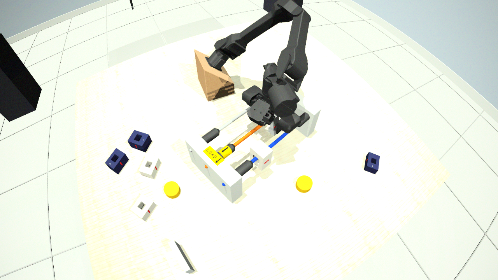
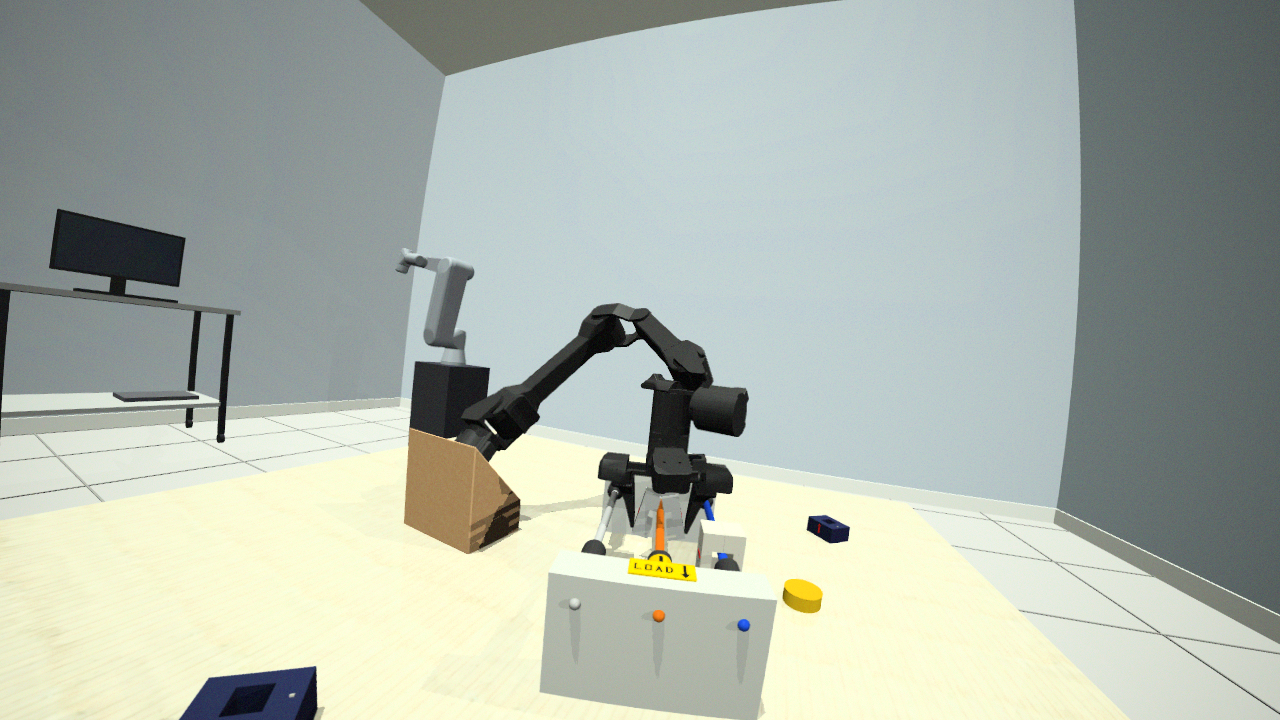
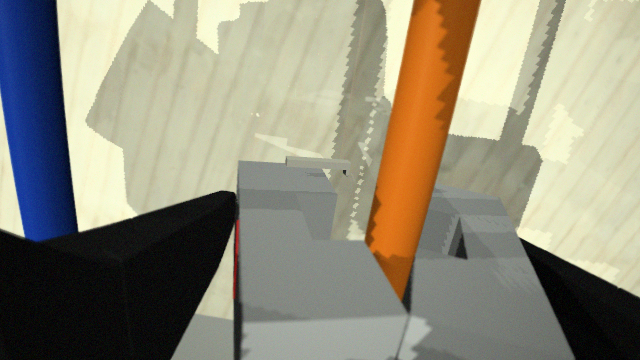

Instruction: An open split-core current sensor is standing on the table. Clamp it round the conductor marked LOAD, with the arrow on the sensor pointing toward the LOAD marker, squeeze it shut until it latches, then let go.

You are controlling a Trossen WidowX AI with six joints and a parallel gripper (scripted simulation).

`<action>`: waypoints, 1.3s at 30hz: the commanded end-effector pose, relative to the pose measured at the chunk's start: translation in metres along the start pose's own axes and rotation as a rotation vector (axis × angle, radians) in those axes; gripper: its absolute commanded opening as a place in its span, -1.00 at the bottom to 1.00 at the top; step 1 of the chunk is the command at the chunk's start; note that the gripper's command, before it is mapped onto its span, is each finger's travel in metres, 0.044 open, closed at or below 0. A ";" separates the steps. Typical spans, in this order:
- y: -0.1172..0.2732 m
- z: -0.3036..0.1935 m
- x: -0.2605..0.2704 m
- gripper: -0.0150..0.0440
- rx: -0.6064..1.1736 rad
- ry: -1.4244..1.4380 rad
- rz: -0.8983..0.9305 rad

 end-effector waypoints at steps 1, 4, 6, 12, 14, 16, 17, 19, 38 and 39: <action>0.000 0.000 0.000 -0.41 0.000 0.002 0.000; 0.000 0.000 0.000 -0.49 0.000 0.002 0.000; 0.000 0.000 0.000 -0.49 0.000 0.002 0.000; 0.000 0.000 0.000 -0.49 0.000 0.002 0.000; 0.000 0.000 0.000 -0.49 0.000 0.002 0.000; 0.000 0.000 0.000 -0.49 0.000 0.002 0.000; 0.000 0.000 0.000 -0.49 0.000 0.002 0.000; 0.000 0.000 0.000 -0.49 0.000 0.002 0.000; 0.000 0.000 0.000 -0.49 0.000 0.002 0.000; 0.000 0.000 0.000 -0.49 0.000 0.002 0.000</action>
Point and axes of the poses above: the point midway between the two fingers, 35 mm back from their tips, its own y axis back along the fingers, its own x axis across the jaws, z = x × y, the point moved 1 cm from there along y, back along the fingers, and after that the axes turned 15 degrees about -y, right-handed, at the moved point
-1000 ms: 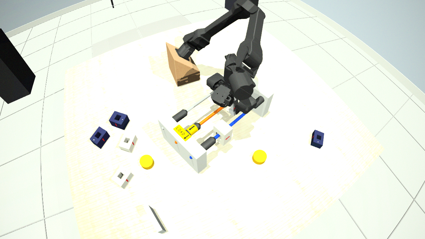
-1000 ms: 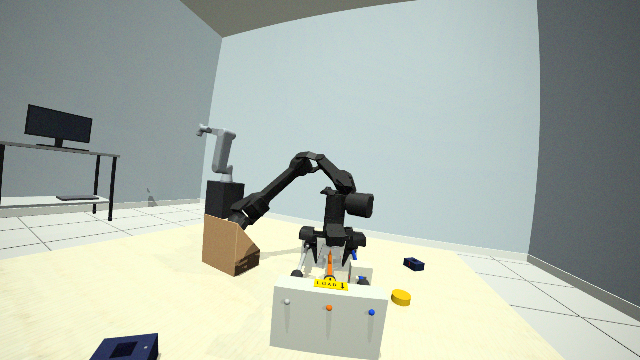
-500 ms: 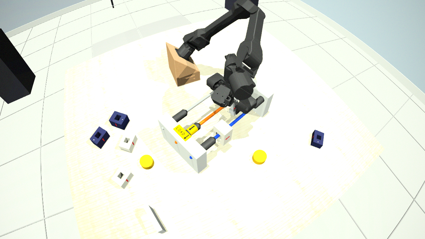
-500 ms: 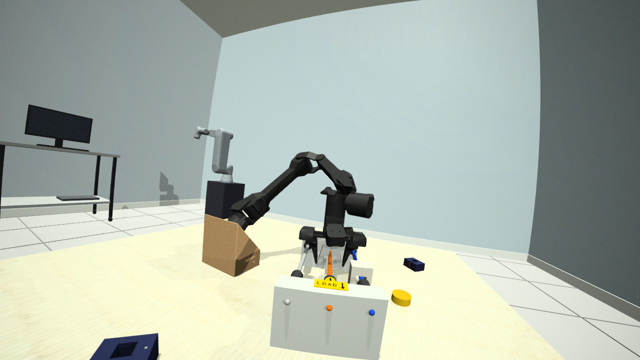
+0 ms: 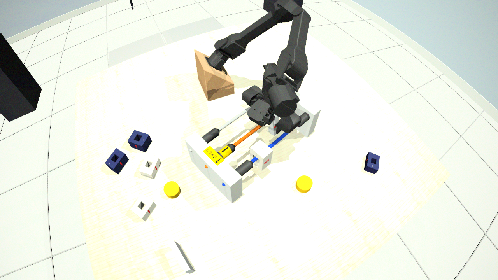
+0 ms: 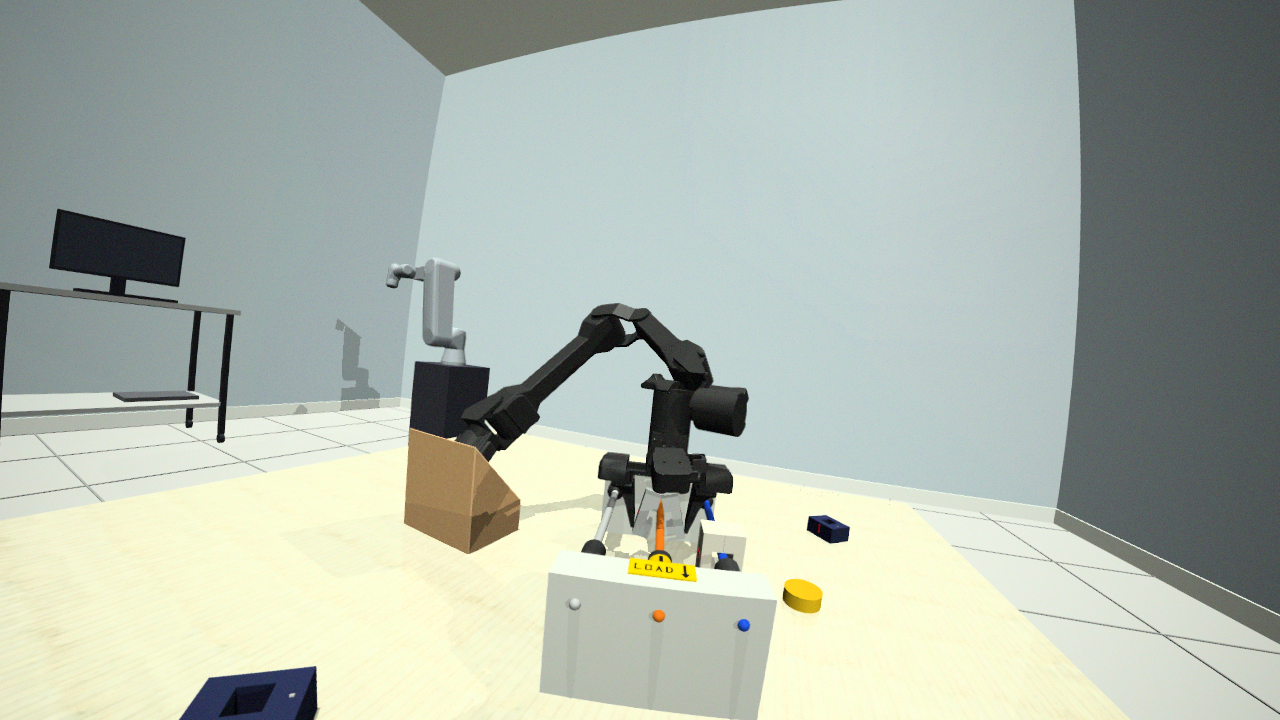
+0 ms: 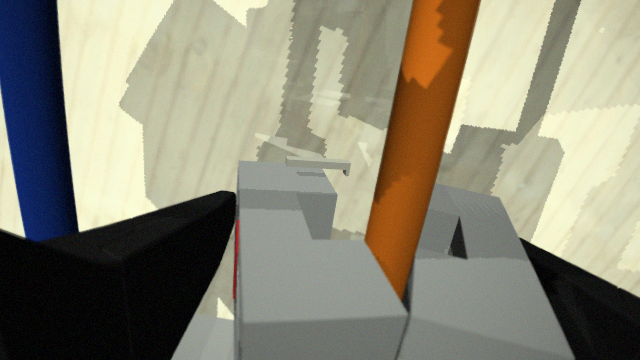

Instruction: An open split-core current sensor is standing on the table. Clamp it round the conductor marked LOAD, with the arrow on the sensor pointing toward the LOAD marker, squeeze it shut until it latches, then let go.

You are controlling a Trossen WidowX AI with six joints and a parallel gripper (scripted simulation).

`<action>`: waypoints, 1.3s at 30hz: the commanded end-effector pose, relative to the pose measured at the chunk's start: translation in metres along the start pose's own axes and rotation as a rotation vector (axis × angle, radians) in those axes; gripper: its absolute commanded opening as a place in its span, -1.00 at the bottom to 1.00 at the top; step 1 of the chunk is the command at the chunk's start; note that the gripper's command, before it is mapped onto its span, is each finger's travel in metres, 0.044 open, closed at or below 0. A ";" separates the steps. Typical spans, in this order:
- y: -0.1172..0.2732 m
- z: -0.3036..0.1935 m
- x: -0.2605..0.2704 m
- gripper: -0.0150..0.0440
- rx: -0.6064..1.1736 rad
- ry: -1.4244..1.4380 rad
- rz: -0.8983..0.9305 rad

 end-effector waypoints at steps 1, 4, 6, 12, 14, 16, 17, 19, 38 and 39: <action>0.000 0.000 0.000 -0.49 0.000 0.002 0.000; 0.000 0.000 0.000 -0.49 0.000 0.002 0.000; 0.000 0.000 0.000 -0.49 0.000 0.002 0.000; 0.000 0.000 0.000 -0.49 0.000 0.000 0.000; 0.002 0.000 0.000 -0.49 0.000 0.000 0.000; 0.004 0.000 0.000 -0.49 0.001 -0.001 -0.001; 0.005 0.000 0.000 -0.49 0.001 -0.001 -0.001; 0.008 0.000 0.000 -0.49 0.002 -0.002 -0.002; 0.014 -0.001 -0.001 -0.49 0.005 -0.004 -0.011; 0.014 -0.001 -0.001 -0.49 0.005 -0.004 -0.011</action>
Point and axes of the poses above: the point midway between the two fingers, 35 mm back from their tips, its own y axis back along the fingers, its own x axis across the jaws, z = x × y, the point moved 1 cm from there along y, back along the fingers, and after that the axes turned 15 degrees about -y, right-handed, at the moved point
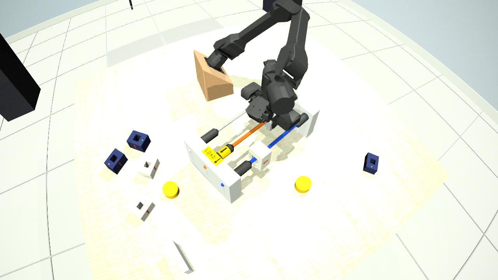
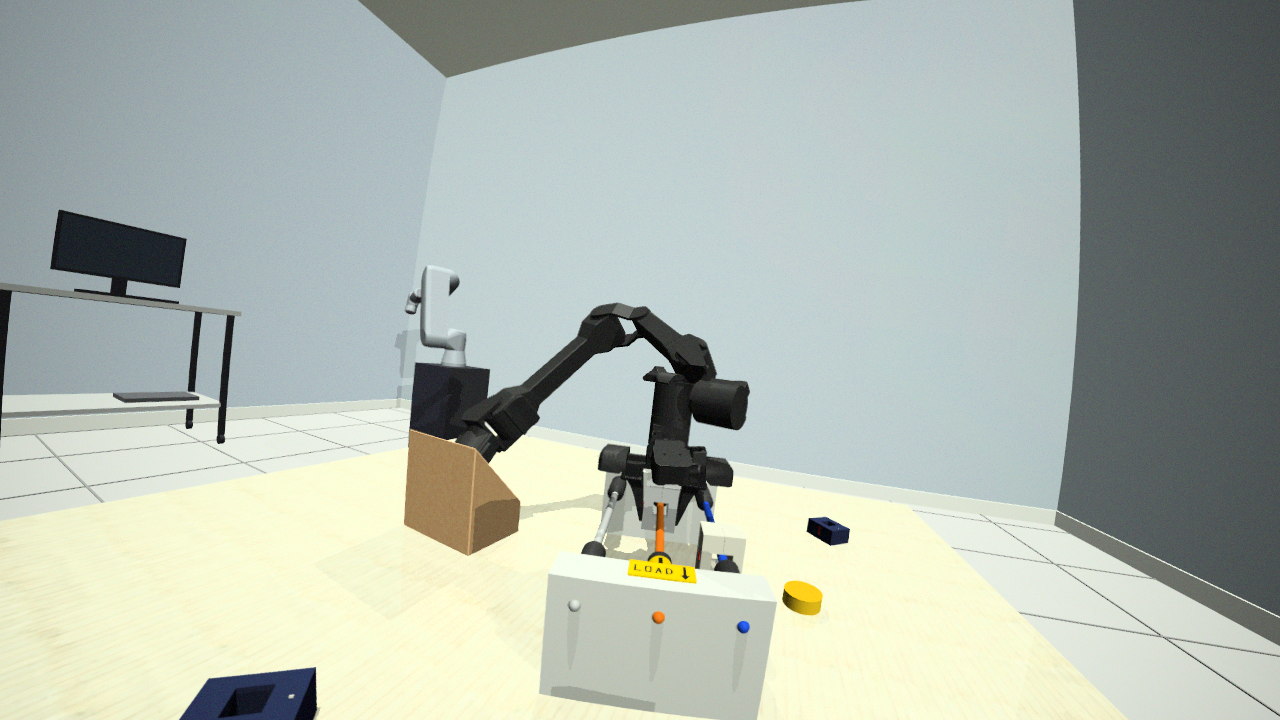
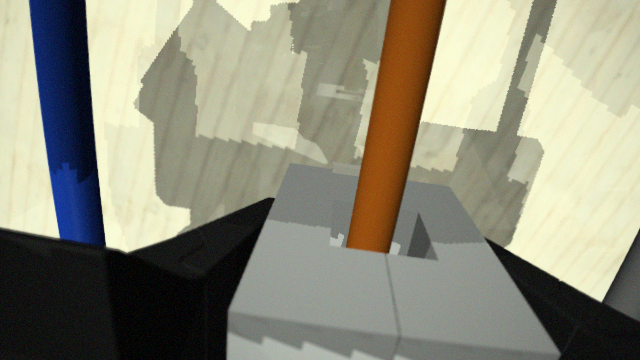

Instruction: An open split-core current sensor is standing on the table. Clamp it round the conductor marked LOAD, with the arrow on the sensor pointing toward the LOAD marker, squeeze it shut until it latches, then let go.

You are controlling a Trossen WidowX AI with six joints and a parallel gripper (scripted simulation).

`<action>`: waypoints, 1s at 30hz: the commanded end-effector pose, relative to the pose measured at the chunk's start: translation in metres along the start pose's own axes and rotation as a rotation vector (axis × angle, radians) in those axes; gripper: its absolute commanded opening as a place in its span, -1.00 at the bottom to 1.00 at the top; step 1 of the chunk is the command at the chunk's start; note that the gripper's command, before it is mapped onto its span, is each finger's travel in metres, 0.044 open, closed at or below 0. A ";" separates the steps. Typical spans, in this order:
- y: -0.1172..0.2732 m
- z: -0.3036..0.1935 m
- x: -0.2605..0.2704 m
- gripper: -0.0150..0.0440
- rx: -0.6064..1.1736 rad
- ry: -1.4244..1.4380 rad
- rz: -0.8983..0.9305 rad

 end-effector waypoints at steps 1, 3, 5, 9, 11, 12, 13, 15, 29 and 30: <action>0.000 0.000 0.000 -0.49 0.001 -0.001 0.002; 0.000 0.000 0.000 -0.49 0.001 -0.001 0.002; 0.000 0.000 0.000 -0.49 0.001 -0.001 0.002; 0.000 0.000 0.000 -0.22 0.001 -0.001 0.002; 0.000 0.000 0.000 -0.05 0.001 -0.001 0.002; 0.000 0.000 0.000 0.04 0.001 -0.001 0.002; 0.000 0.000 0.000 0.13 0.001 -0.001 0.002; 0.000 0.000 0.000 0.31 0.001 -0.001 0.002; 0.001 0.000 0.000 0.47 0.000 -0.002 0.003; 0.001 0.000 0.000 0.38 0.000 -0.002 0.003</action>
Point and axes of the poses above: the point midway between the two fingers, 35 mm back from their tips, its own y axis back along the fingers, its own x axis across the jaws, z = x × y, the point moved 1 cm from there along y, back along the fingers, and after that the axes turned 15 degrees about -y, right-handed, at the moved point
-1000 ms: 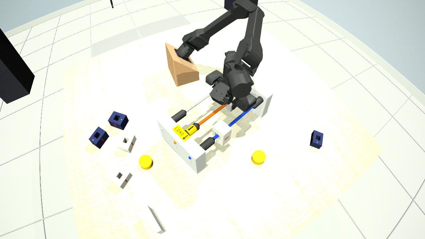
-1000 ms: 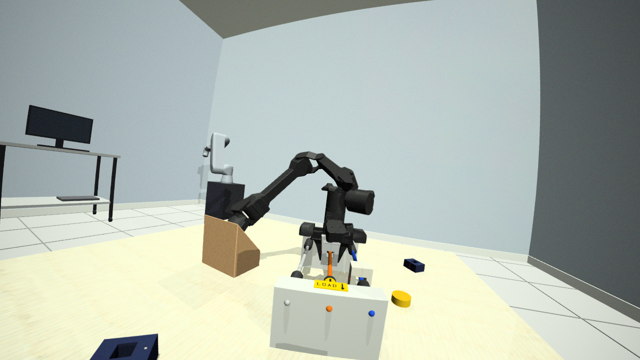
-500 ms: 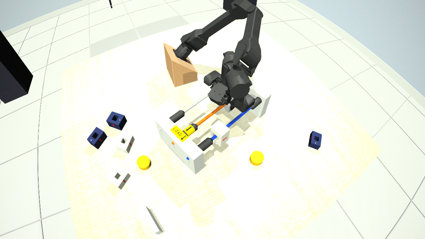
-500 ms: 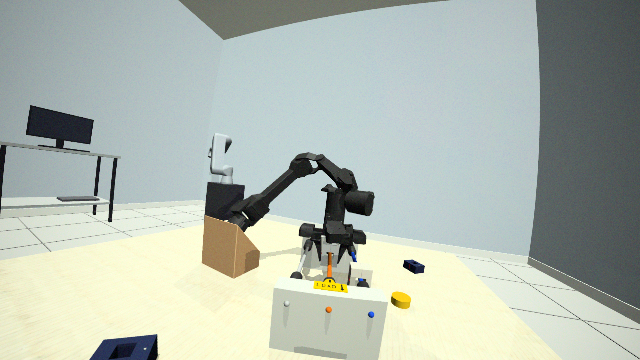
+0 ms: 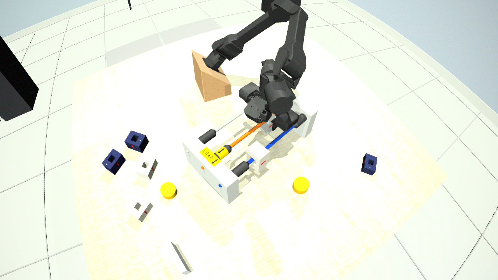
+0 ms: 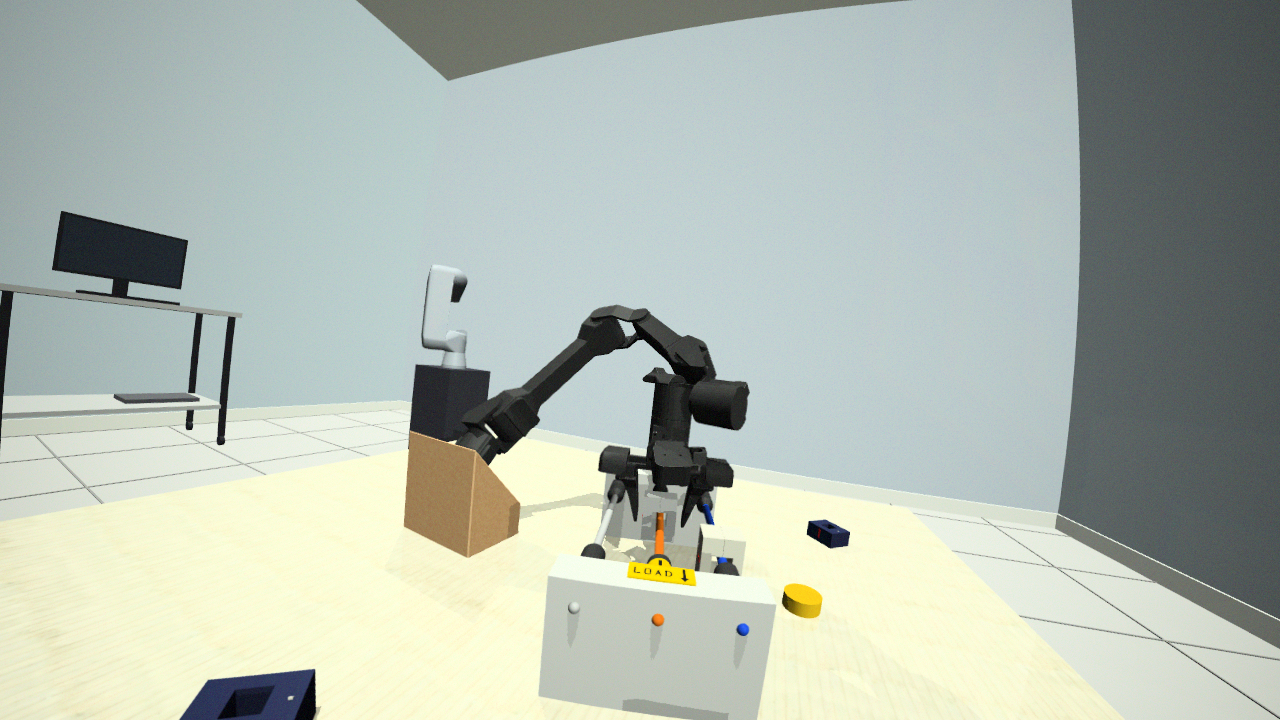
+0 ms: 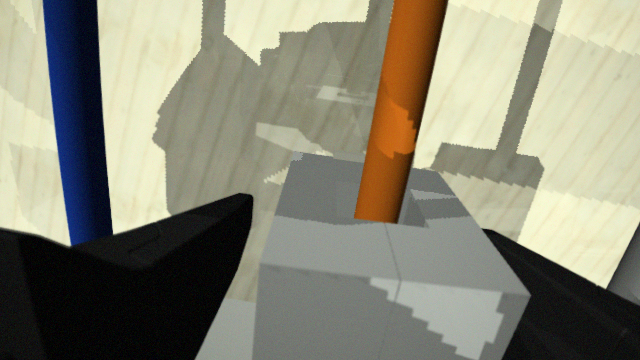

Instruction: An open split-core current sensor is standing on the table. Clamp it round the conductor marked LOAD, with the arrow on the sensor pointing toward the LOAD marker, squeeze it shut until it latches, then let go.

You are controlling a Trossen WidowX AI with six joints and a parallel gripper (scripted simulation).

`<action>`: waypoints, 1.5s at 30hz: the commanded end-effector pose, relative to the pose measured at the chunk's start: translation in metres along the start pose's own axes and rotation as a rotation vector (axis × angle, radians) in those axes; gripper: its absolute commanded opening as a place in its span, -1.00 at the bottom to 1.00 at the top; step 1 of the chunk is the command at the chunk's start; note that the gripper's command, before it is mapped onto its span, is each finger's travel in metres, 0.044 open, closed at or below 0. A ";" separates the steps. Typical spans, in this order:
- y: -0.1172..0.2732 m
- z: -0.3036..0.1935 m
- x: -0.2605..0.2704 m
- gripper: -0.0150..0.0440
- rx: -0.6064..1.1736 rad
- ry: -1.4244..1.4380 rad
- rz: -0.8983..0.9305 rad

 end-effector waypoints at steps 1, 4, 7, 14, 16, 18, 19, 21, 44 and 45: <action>0.000 0.000 0.000 0.29 0.000 0.000 -0.001; 0.000 0.000 0.000 0.02 0.000 0.000 -0.001; 0.000 0.000 0.000 -0.11 0.000 0.000 -0.001; 0.000 0.000 0.000 -0.27 0.000 0.000 -0.001; 0.000 0.000 0.000 -0.32 0.000 0.000 -0.001; 0.000 0.000 0.000 -0.49 0.000 0.000 0.000; 0.001 0.000 0.000 -0.49 0.000 0.000 0.000; 0.003 0.000 0.000 -0.49 0.000 0.000 0.002; 0.001 -0.001 0.002 -0.49 -0.013 -0.004 -0.052; 0.001 -0.001 0.002 -0.49 -0.013 -0.004 -0.052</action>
Point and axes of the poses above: the point midway between the two fingers, 35 mm back from their tips, its own y axis back along the fingers, its own x axis across the jaws, z = x × y, the point moved 1 cm from there along y, back along the fingers, and after that the axes turned 15 degrees about -y, right-handed, at the moved point
